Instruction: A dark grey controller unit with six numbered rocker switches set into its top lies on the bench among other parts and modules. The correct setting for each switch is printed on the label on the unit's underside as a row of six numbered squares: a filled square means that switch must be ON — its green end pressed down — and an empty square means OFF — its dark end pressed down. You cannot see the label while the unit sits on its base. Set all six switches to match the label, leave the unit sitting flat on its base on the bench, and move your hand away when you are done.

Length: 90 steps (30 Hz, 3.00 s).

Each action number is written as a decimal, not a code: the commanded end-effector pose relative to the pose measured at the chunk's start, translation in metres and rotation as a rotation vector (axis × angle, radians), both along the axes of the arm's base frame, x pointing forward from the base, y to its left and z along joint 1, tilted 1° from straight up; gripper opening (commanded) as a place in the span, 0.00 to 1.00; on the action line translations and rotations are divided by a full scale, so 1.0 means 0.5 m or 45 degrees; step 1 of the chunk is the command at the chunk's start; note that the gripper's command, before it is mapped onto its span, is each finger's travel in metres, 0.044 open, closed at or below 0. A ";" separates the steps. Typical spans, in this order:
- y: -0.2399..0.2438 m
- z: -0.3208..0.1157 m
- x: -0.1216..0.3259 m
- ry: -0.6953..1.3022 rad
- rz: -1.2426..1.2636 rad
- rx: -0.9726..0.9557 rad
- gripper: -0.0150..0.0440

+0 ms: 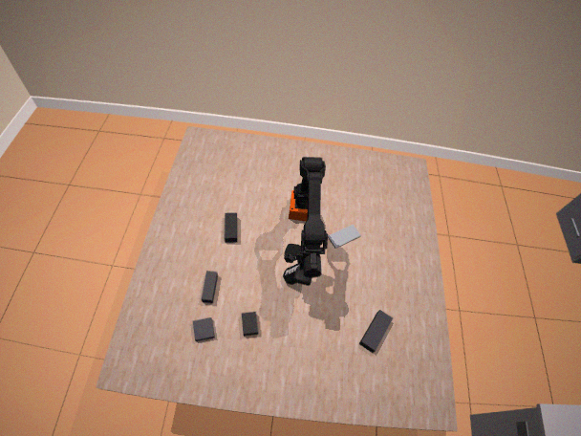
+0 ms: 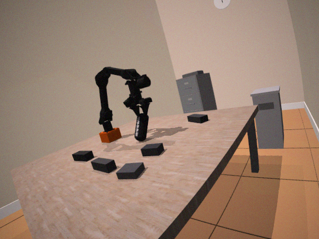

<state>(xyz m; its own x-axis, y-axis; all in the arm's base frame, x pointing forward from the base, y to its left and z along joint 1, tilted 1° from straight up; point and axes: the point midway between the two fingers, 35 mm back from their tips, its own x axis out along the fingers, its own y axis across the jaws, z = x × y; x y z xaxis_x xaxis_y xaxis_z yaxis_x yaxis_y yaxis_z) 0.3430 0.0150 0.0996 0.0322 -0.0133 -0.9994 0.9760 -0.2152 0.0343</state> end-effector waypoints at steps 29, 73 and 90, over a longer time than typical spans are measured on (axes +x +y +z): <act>-0.066 0.005 -0.015 0.007 -0.004 -0.017 0.83; -0.170 0.007 -0.038 0.008 -0.004 -0.022 0.83; -0.197 0.004 -0.044 0.008 -0.004 -0.024 0.83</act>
<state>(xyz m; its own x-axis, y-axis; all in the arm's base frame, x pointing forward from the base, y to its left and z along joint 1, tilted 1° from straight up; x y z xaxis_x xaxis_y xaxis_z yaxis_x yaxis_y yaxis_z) 0.3242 -0.0799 0.1052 0.0379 -0.0273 -0.9989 0.9742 -0.2214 0.0431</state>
